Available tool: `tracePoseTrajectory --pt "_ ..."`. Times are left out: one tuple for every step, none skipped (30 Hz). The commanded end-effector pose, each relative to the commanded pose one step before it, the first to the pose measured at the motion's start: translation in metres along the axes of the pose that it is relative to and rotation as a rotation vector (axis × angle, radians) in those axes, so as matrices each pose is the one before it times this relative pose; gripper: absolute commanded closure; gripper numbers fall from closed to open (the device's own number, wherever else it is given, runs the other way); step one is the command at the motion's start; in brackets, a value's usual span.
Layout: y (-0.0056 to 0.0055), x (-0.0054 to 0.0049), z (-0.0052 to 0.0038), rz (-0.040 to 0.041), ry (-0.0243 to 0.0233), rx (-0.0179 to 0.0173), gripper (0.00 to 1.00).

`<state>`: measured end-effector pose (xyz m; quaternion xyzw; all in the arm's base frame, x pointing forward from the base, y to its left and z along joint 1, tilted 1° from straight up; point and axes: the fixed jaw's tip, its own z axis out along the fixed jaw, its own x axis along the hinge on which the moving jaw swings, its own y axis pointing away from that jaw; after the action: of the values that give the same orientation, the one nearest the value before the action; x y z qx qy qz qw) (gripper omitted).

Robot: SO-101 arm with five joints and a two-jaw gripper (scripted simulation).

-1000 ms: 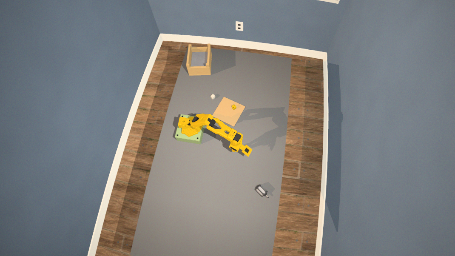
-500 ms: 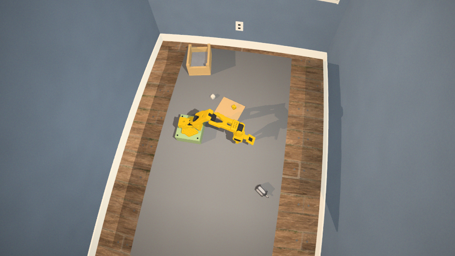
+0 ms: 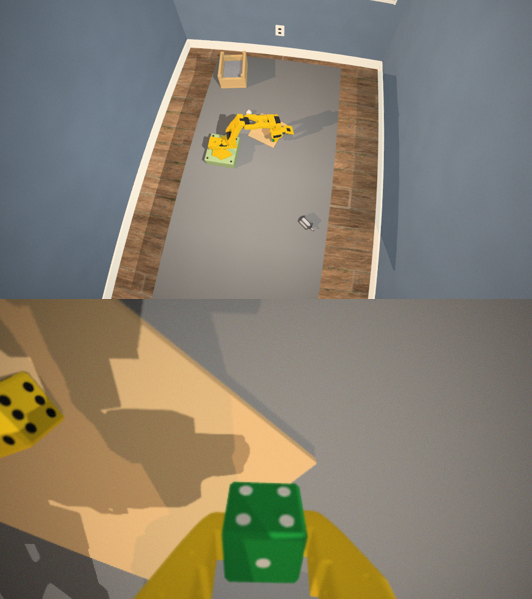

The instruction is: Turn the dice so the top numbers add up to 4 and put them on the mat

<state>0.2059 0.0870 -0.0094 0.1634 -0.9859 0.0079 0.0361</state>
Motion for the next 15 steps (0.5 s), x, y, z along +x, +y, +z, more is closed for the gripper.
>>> tracePoseTrajectory --pt "0.03038 0.00291 -0.004081 -0.12465 -0.03722 0.00486 1.0" --pt "0.0 0.0 0.0 0.0 0.0 0.0 1.0" --pt "0.00759 0.00204 0.000232 -0.03428 -0.0002 0.00126 1.0" --pt "0.00698 0.00189 0.000224 -0.03169 -0.00019 0.00115 1.0" --pt "0.00634 0.00172 0.000207 -0.02892 -0.0002 0.00107 1.0" --pt "0.00568 0.00155 0.000194 -0.026 -0.00017 0.00092 1.0" --pt "0.005 0.00137 0.000173 -0.02301 -0.00014 0.00084 1.0" --pt "0.00432 0.00118 0.00015 -0.01993 -0.00011 0.0007 1.0" --pt "0.00364 0.001 0.000129 -0.01688 -0.00011 0.00062 1.0" --pt "0.00299 0.00082 0.00011 -0.01386 -0.00008 0.00048 1.0" --pt "0.00236 0.00065 0.000081 -0.01097 -0.00007 0.0004 1.0" --pt "0.00178 0.00049 0.00007 -0.0083 -0.00004 0.00031 1.0" --pt "0.00125 0.00034 0.000046 -0.00582 -0.00004 0.00019 1.0" --pt "0.0008 0.00022 0.000027 -0.00374 -0.00004 0.00013 1.0" --pt "0.00043 0.00012 0.000013 -0.00198 0.0 0.00006 1.0"
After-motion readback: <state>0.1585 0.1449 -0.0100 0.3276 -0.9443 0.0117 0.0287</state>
